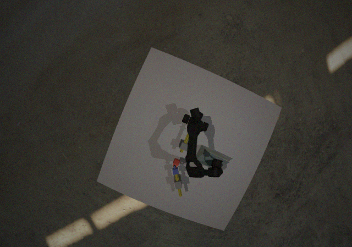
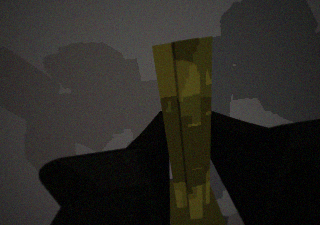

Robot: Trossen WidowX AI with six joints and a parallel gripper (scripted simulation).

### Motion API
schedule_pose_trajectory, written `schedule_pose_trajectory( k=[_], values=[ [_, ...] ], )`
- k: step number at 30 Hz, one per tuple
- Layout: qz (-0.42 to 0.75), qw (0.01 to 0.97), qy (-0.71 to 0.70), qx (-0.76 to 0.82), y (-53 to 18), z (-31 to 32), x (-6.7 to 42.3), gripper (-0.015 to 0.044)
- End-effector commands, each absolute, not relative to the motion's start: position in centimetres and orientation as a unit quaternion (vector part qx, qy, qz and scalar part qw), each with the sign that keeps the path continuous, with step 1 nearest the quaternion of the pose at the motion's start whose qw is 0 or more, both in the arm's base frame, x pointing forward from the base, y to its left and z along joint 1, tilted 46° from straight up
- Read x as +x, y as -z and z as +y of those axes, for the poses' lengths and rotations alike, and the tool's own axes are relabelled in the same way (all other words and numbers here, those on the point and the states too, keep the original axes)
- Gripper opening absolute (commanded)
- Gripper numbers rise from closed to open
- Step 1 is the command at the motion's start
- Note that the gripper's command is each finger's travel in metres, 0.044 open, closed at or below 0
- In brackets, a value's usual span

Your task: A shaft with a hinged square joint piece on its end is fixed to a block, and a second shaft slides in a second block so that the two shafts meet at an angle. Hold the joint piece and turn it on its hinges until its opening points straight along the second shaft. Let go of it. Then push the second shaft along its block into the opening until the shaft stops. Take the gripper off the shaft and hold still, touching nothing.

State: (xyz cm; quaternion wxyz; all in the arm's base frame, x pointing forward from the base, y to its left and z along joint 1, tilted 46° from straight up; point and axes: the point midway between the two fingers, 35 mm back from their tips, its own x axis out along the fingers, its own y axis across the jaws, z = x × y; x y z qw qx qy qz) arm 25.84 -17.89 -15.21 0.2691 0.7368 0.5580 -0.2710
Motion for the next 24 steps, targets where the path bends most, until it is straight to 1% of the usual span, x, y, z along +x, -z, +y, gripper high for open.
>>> schedule_pose_trajectory(
  k=[1, 7, 24],
  values=[
    [0.556, 0.267, 0.271, 0.739, 15.22, -17.86, 25.89, 0.0102],
    [0.556, 0.267, 0.271, 0.739, 15.22, -17.86, 25.89, 0.0067],
    [0.557, 0.269, 0.271, 0.737, 15.21, -17.90, 25.87, 0.0067]
  ],
)
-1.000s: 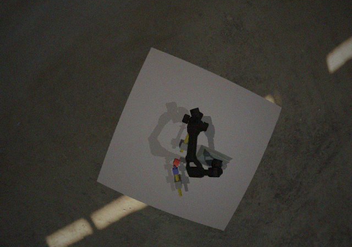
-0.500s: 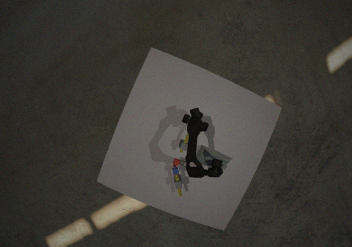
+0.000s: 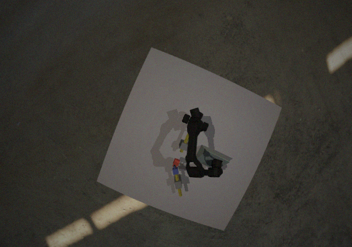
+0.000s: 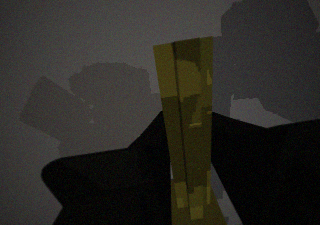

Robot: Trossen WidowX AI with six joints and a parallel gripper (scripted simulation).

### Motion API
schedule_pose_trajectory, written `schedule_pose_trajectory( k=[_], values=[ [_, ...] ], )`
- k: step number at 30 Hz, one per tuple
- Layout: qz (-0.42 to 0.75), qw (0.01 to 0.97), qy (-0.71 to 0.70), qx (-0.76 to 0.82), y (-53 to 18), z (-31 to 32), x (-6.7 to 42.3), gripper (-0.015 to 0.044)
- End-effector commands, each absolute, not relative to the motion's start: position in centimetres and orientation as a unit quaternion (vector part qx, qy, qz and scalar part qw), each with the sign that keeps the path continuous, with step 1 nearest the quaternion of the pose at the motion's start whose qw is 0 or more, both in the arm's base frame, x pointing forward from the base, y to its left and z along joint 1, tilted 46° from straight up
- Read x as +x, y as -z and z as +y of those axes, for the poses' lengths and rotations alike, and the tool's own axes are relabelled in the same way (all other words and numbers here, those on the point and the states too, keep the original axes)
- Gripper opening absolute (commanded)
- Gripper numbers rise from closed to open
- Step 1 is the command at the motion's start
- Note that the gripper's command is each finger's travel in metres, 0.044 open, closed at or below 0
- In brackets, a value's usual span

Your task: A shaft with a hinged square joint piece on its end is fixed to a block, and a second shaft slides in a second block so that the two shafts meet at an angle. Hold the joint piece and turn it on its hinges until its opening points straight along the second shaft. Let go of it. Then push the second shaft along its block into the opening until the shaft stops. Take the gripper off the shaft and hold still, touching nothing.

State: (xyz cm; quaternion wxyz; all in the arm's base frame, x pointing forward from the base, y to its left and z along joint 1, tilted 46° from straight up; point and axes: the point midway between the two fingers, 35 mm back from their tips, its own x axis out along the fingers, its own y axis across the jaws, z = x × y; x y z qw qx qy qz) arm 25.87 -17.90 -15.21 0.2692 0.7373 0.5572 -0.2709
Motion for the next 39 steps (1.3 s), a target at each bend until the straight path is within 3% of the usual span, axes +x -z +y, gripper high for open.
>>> schedule_pose_trajectory(
  k=[1, 33, 39],
  values=[
    [0.557, 0.269, 0.271, 0.737, 15.21, -17.90, 25.87, 0.0067],
    [0.569, 0.263, 0.276, 0.729, 15.21, -17.78, 25.87, 0.0067],
    [0.564, 0.266, 0.274, 0.732, 15.17, -17.85, 25.89, 0.0027]
  ],
)
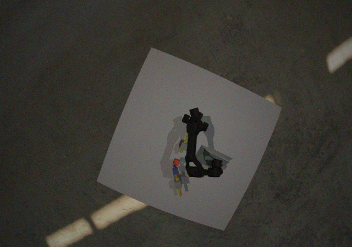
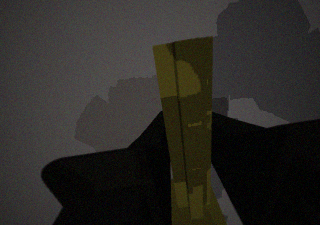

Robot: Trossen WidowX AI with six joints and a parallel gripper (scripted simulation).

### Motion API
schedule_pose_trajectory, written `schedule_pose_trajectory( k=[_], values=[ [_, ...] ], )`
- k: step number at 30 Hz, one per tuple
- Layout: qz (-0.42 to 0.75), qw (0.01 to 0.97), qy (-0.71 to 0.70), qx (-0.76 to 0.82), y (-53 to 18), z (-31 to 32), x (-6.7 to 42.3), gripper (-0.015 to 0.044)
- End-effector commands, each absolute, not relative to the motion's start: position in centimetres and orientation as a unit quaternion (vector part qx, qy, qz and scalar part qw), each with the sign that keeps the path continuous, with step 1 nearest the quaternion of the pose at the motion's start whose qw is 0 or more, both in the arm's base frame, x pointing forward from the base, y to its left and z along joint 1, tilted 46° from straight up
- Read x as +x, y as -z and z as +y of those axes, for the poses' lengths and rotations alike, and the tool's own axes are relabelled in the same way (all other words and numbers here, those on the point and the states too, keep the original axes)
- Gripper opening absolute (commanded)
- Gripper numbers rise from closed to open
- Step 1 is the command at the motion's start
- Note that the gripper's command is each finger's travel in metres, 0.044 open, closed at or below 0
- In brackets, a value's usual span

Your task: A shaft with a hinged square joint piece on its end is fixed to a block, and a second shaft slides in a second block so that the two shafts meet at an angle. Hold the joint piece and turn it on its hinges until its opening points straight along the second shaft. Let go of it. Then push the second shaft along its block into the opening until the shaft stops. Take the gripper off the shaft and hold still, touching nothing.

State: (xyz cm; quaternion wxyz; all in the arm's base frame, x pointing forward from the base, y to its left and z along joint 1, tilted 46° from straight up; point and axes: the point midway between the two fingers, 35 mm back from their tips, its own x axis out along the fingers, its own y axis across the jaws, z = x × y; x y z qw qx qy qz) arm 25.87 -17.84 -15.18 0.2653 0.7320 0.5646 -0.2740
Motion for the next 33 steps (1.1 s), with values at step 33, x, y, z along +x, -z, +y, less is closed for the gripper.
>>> schedule_pose_trajectory(
  k=[33],
  values=[
    [0.572, 0.260, 0.276, 0.727, 12.4, -15.0, 26.3, 0.0000]
  ],
)
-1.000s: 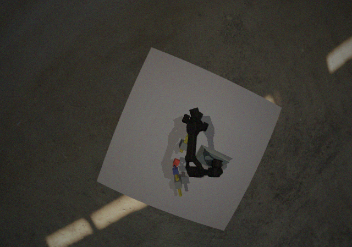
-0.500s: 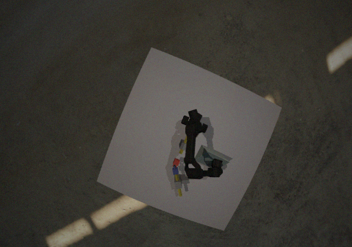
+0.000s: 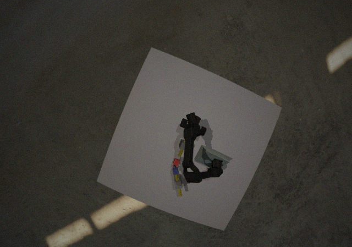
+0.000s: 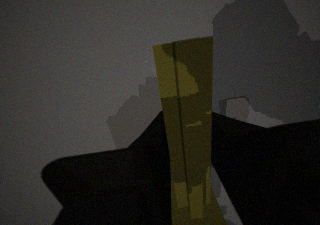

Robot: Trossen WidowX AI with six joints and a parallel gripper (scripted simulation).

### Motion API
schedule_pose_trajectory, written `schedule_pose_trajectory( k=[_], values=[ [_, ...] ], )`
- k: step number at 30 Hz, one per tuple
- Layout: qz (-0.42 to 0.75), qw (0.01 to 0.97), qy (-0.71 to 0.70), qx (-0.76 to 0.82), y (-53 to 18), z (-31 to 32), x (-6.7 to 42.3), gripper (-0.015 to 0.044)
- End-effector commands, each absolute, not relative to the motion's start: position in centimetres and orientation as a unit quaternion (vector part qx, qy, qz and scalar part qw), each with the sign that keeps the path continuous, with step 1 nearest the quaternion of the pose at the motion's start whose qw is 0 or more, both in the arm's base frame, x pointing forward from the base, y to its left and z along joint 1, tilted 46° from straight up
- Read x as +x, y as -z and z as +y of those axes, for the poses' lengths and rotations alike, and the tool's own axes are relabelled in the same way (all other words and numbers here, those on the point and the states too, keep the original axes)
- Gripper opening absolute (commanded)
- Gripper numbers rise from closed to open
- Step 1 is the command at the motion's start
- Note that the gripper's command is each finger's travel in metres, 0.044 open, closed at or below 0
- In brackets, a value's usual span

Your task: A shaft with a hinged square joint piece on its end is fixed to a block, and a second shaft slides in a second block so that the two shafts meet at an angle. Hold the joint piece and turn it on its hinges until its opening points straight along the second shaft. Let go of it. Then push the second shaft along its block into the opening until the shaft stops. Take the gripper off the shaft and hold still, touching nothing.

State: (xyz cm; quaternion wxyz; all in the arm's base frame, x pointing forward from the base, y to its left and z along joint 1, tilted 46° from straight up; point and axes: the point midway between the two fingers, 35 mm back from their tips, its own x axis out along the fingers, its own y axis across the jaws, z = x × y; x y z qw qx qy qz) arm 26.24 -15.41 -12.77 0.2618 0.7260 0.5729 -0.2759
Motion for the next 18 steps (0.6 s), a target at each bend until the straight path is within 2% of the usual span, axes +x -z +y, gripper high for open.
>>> schedule_pose_trajectory(
  k=[1, 18],
  values=[
    [0.572, 0.260, 0.276, 0.727, 12.3, -14.9, 26.3, 0.0000],
    [0.573, 0.259, 0.276, 0.727, 10.5, -13.1, 26.6, 0.0000]
  ],
)
